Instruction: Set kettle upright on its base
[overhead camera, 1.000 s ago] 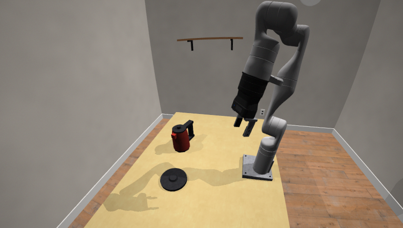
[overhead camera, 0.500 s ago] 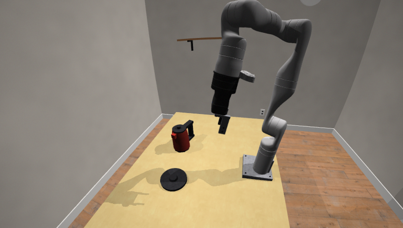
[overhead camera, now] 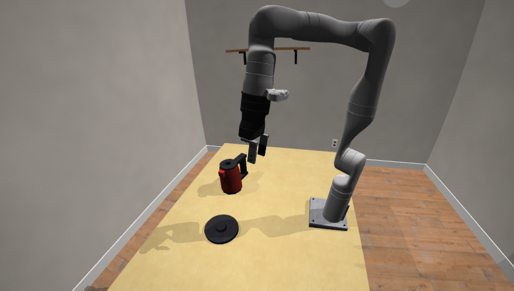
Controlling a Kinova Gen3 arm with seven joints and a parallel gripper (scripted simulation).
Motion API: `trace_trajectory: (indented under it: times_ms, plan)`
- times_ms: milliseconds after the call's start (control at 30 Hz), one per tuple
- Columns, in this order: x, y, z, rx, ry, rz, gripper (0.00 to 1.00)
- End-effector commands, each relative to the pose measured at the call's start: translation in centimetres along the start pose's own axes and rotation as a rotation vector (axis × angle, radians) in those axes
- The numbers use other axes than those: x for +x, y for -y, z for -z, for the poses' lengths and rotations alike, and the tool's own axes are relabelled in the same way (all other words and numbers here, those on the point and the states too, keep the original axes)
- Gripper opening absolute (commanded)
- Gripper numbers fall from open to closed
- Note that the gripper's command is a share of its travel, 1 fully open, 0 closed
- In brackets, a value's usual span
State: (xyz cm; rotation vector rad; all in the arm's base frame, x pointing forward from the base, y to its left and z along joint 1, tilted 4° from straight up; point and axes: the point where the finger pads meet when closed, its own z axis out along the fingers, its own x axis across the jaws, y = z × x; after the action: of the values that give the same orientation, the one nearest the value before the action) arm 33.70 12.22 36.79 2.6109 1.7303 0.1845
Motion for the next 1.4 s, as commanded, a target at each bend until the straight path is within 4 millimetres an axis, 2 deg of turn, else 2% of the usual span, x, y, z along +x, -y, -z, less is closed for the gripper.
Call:
trace_trajectory:
  times_ms: [0, 467, 533, 1033, 1100, 1367]
  plan:
    - [-0.2, -1.2, -0.7, 0.010, 0.020, -0.049, 1.00]
    - [-3.5, -9.3, -2.9, 0.032, 0.051, -0.447, 1.00]
    - [-3.5, -9.3, -2.9, 0.032, 0.051, -0.447, 1.00]
    - [-9.0, -16.5, -5.3, 0.034, 0.088, -0.816, 1.00]
    - [-9.0, -16.5, -5.3, 0.034, 0.088, -0.816, 1.00]
    - [-12.3, -19.5, -6.5, 0.030, 0.108, -0.984, 1.00]
